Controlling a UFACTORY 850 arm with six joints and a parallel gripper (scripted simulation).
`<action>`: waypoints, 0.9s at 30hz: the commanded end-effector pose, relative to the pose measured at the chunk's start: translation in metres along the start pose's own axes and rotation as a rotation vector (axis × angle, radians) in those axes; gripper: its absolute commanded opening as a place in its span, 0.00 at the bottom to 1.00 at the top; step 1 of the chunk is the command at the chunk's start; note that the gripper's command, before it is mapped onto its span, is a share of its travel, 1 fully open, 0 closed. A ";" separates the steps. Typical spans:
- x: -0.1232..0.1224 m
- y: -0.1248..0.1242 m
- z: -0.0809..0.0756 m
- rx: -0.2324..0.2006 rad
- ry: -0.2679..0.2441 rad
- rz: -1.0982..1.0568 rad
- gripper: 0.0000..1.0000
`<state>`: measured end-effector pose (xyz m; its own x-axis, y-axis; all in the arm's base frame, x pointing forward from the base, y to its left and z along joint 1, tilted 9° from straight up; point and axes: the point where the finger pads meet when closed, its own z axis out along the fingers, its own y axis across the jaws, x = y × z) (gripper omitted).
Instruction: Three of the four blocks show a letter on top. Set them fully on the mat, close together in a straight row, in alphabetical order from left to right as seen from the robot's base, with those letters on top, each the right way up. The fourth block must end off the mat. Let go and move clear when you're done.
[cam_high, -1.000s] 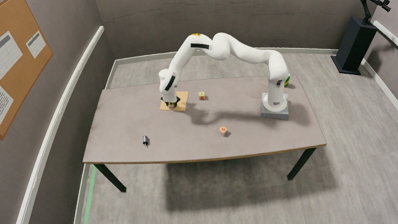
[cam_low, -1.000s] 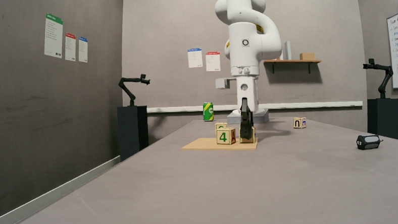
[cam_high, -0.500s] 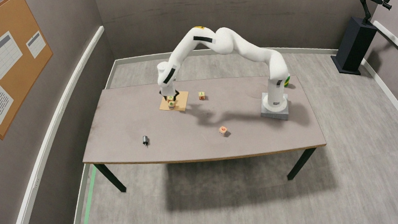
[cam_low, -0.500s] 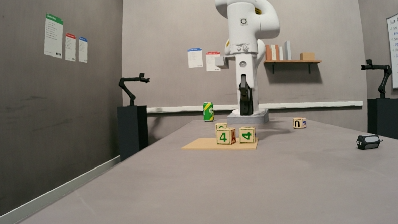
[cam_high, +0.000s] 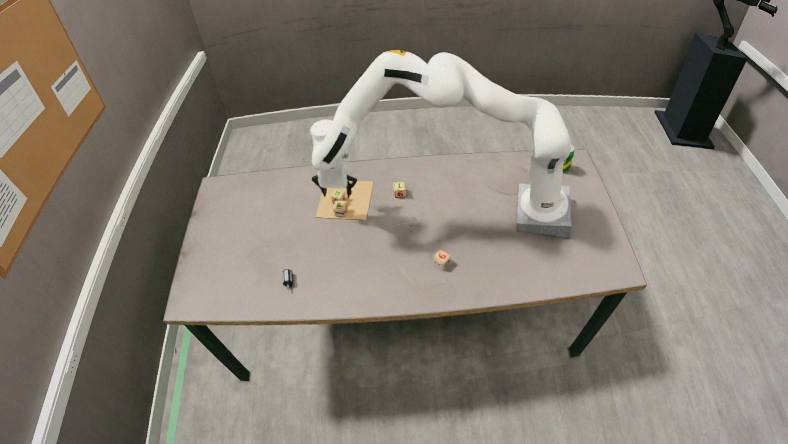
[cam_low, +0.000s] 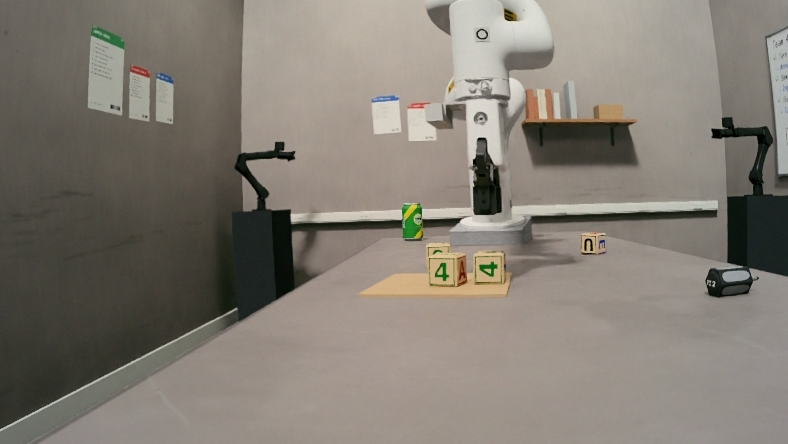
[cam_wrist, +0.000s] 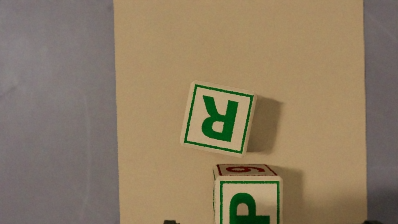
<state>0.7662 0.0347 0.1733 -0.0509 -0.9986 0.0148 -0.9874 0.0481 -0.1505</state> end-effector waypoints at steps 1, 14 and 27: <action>0.000 -0.001 -0.002 0.003 0.000 0.000 1.00; 0.004 -0.003 -0.002 0.003 0.000 0.015 1.00; 0.060 -0.021 -0.014 0.003 0.000 0.193 0.84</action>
<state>0.7810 -0.0256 0.1896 -0.2371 -0.9714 -0.0144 -0.9598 0.2365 -0.1512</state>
